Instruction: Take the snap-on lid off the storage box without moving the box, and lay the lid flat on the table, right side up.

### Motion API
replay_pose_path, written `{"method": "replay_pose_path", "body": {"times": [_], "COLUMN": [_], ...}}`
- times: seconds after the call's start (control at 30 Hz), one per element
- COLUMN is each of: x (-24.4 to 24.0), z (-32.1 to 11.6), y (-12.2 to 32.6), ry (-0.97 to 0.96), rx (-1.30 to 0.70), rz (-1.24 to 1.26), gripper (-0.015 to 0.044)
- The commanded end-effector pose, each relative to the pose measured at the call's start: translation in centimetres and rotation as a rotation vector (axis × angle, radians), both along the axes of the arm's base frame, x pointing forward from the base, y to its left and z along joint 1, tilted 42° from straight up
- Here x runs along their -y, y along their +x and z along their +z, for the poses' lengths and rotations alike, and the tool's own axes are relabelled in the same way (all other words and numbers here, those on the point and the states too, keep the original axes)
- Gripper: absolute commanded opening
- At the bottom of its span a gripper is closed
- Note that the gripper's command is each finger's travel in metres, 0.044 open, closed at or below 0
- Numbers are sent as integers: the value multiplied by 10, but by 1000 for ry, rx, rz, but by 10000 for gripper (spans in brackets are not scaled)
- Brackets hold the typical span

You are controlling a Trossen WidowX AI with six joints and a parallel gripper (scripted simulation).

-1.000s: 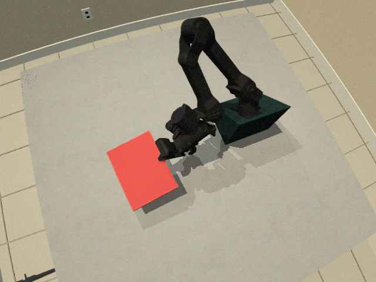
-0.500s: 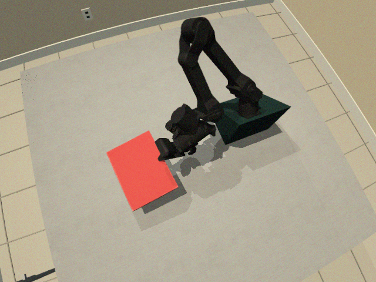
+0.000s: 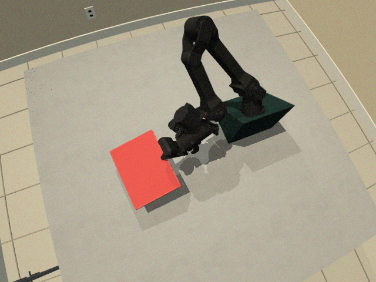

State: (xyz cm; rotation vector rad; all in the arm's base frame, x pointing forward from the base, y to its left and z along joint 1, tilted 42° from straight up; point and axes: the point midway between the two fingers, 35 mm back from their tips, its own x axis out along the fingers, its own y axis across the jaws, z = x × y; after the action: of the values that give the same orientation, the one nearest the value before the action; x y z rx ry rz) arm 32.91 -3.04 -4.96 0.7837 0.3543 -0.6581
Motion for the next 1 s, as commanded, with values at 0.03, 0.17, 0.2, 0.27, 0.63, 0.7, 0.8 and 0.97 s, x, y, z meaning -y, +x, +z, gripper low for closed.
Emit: {"method": "replay_pose_path", "body": {"times": [0.03, 0.17, 0.2, 0.27, 0.63, 0.7, 0.8, 0.97], "x": [0, 0, 0, 0, 0, 0, 0, 0], "z": [0, 0, 0, 0, 0, 0, 0, 0], "y": [1, 1, 1, 1, 2, 2, 2, 3], "ry": [0, 0, 0, 0, 0, 0, 0, 0], "rx": [-2, -2, -2, -2, -2, -2, -2, -2], "rz": [1, 1, 1, 1, 1, 1, 1, 1], "gripper": [0, 0, 0, 0, 0, 0, 0, 0]}}
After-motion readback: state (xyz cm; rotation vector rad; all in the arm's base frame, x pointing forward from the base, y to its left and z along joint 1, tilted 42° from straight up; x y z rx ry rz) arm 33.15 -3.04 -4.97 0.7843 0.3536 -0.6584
